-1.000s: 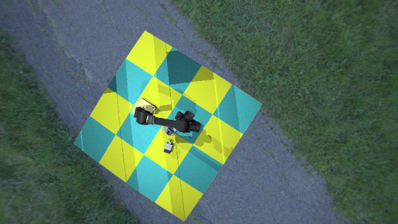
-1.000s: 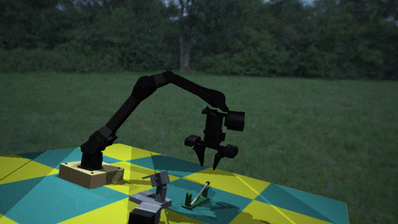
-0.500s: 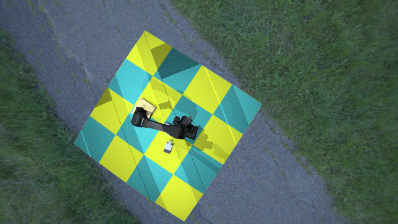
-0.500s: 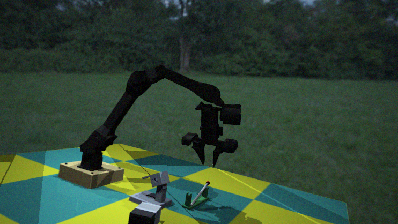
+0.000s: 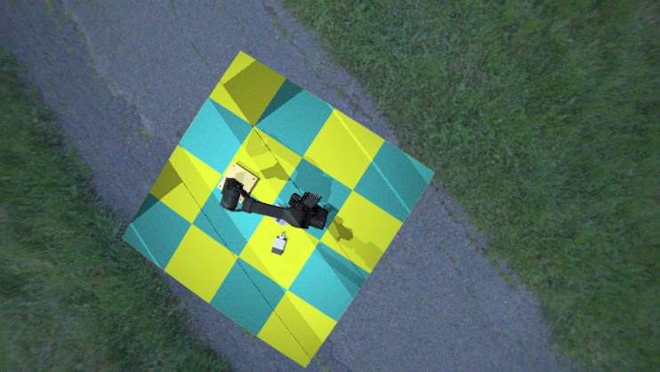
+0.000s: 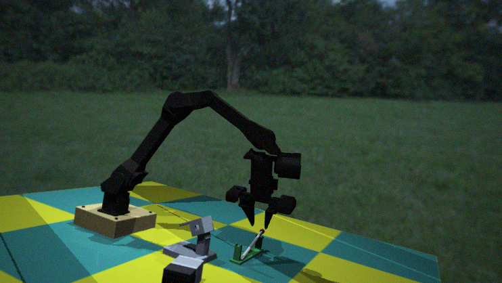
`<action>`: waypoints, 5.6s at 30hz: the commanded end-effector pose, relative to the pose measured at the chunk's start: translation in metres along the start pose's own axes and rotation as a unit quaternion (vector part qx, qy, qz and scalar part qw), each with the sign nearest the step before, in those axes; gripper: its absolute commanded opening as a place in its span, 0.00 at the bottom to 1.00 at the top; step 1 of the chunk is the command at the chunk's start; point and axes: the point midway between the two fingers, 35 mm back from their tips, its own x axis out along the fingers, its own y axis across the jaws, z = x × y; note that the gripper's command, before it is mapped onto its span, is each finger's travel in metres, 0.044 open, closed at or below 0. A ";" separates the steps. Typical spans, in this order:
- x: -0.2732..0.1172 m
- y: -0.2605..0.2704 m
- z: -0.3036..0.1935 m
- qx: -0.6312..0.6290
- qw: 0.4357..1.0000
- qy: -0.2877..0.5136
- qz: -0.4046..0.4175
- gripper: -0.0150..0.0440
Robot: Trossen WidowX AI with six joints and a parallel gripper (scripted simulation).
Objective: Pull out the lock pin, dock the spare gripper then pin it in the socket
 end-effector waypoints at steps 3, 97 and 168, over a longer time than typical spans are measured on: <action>0.015 0.002 -0.004 0.000 1.000 -0.001 0.008 0.56; 0.029 0.007 -0.007 0.019 1.000 0.002 0.017 0.25; 0.034 0.009 -0.036 0.046 0.998 -0.004 -0.029 0.25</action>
